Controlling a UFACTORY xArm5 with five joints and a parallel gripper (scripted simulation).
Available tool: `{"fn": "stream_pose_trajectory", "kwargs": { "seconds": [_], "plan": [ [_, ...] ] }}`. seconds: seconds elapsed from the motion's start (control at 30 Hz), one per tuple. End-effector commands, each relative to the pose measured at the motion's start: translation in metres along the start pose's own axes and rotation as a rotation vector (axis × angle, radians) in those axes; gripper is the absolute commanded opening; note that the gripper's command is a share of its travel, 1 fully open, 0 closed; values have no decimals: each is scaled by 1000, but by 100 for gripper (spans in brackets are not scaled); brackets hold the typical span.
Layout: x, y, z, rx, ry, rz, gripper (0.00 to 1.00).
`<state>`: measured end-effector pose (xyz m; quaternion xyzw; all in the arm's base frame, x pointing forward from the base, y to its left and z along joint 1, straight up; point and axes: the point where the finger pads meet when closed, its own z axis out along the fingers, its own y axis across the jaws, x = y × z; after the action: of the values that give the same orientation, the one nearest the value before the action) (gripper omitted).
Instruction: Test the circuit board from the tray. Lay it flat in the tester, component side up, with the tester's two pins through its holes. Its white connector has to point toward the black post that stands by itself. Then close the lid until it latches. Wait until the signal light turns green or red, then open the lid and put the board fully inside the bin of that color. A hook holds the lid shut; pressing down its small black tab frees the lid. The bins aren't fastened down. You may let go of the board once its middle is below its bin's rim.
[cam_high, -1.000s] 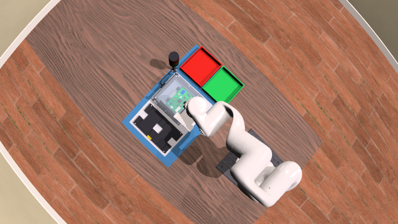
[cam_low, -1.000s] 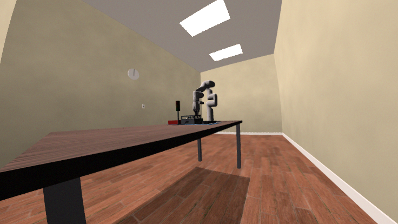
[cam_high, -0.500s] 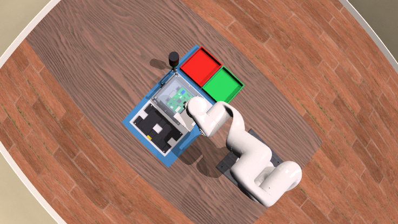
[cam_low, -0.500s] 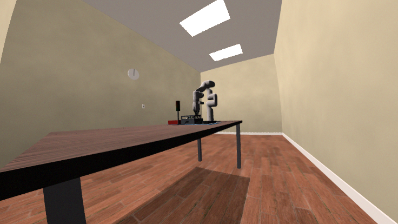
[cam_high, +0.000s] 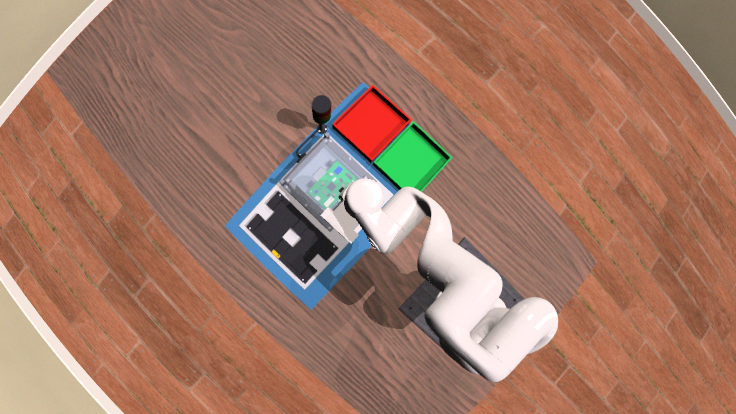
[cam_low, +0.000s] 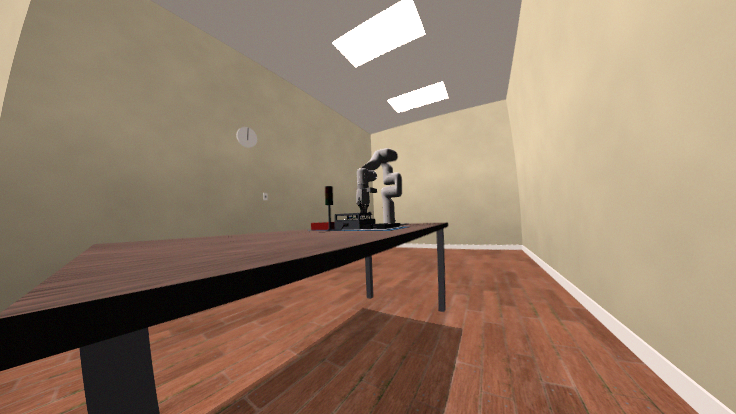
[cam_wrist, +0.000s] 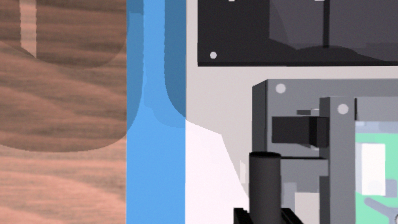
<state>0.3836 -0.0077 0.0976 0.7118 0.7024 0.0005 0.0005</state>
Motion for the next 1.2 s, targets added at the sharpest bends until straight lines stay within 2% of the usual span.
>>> {"fn": "stream_pose_trajectory", "kwargs": {
  "seconds": [0.0,1.07,1.1,1.17],
  "plan": [
    [0,1,-1,-2,0,0,0],
    [0,1,1,-2,0,0,0],
    [0,1,1,-2,0,0,24],
    [0,1,1,-2,0,0,24]
  ]
}}
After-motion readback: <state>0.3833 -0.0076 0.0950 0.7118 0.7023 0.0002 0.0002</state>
